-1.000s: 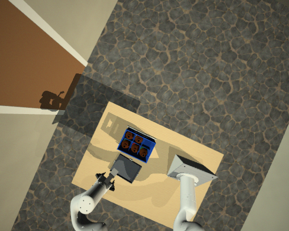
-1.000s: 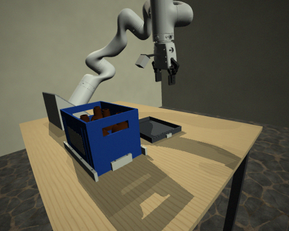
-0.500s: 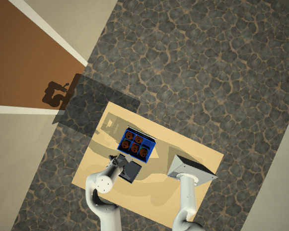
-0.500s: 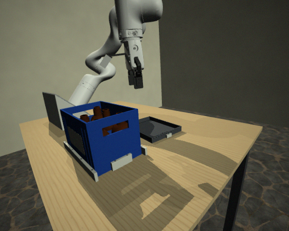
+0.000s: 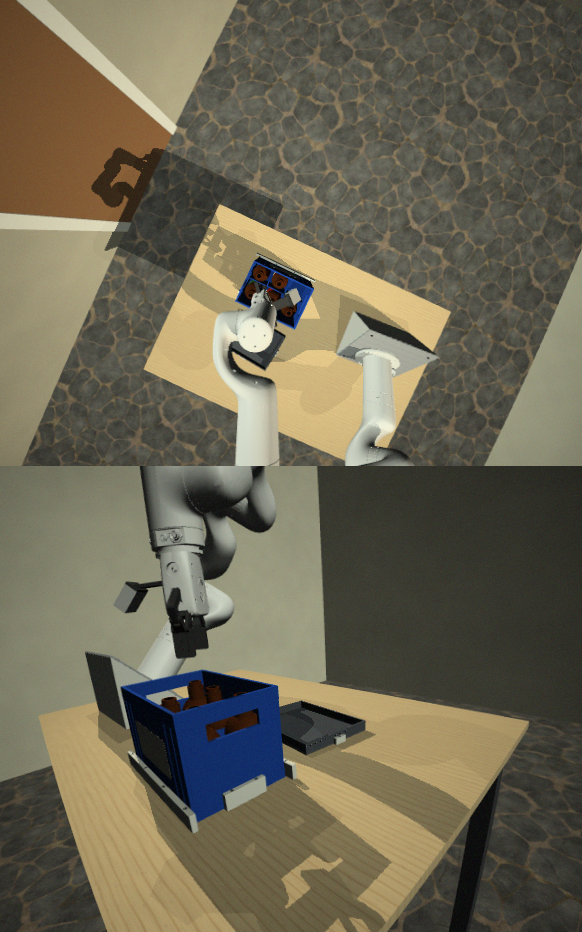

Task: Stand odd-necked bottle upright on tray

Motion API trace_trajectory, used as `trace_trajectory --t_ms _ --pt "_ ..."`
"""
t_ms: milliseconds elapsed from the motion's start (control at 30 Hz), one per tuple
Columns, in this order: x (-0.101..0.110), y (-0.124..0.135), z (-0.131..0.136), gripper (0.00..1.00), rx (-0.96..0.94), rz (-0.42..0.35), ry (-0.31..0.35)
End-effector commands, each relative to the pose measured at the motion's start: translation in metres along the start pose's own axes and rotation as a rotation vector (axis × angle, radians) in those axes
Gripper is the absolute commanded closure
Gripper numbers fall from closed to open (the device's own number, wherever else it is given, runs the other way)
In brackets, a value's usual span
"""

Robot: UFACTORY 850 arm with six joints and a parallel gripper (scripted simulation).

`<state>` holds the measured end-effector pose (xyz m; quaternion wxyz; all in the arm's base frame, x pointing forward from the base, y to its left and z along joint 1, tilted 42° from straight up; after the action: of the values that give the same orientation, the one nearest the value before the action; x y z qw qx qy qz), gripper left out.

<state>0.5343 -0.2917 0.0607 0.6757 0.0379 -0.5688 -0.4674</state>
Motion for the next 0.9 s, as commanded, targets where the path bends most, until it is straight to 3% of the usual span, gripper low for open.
trace_trajectory --t_ms 0,233,267,867 --pt "-0.001 -0.042 -0.001 0.0 -0.067 0.007 -0.013" --pt "-0.002 -0.052 -0.001 0.0 -0.084 0.009 -0.015" --pt "-0.002 -0.052 -0.001 1.0 -0.084 0.009 -0.015" --pt "-0.002 -0.052 -0.001 1.0 -0.084 0.009 -0.015"
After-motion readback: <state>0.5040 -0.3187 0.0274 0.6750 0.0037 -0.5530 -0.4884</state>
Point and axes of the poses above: the point where the finger pads meet when closed, its own x axis back along the fingers, its own z axis across the jaws, y = z × x, the point moved 3 cm from there along x, back along the fingers, and after that the axes turned 13 degrees about x, right-handed, at the moved point
